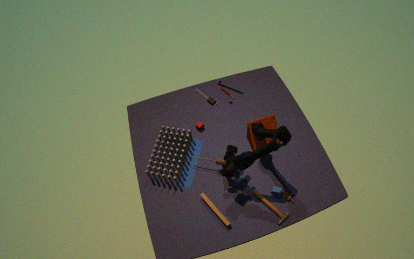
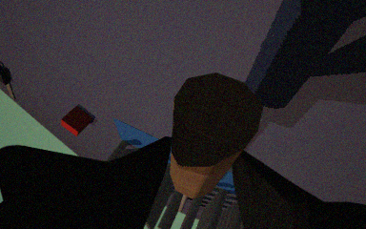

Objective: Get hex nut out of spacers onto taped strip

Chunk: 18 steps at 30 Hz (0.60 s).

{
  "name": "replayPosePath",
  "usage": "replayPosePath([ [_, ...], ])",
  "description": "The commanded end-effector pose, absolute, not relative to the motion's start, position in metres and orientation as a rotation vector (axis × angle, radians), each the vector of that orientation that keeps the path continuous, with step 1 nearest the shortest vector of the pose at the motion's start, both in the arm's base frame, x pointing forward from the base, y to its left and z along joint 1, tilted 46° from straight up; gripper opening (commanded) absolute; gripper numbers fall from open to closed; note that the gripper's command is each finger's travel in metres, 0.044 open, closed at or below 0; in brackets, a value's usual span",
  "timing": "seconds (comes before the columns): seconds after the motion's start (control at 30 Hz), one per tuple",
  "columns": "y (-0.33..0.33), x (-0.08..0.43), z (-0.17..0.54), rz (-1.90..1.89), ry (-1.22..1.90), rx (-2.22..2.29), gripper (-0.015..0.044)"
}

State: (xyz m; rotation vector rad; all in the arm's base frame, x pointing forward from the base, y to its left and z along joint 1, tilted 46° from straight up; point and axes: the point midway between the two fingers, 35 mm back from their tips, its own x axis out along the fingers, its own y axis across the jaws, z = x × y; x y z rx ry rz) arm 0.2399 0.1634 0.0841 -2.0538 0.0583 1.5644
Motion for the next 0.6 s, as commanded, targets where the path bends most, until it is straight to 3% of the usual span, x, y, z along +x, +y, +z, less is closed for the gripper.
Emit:
replayPosePath([
  [0.0, 0.148, 0.248, 0.104, 1.549, 0.054, -2.06, 0.0],
  [0.57, 0.107, 0.254, 0.14, 1.546, 0.079, -2.033, 0.0],
])
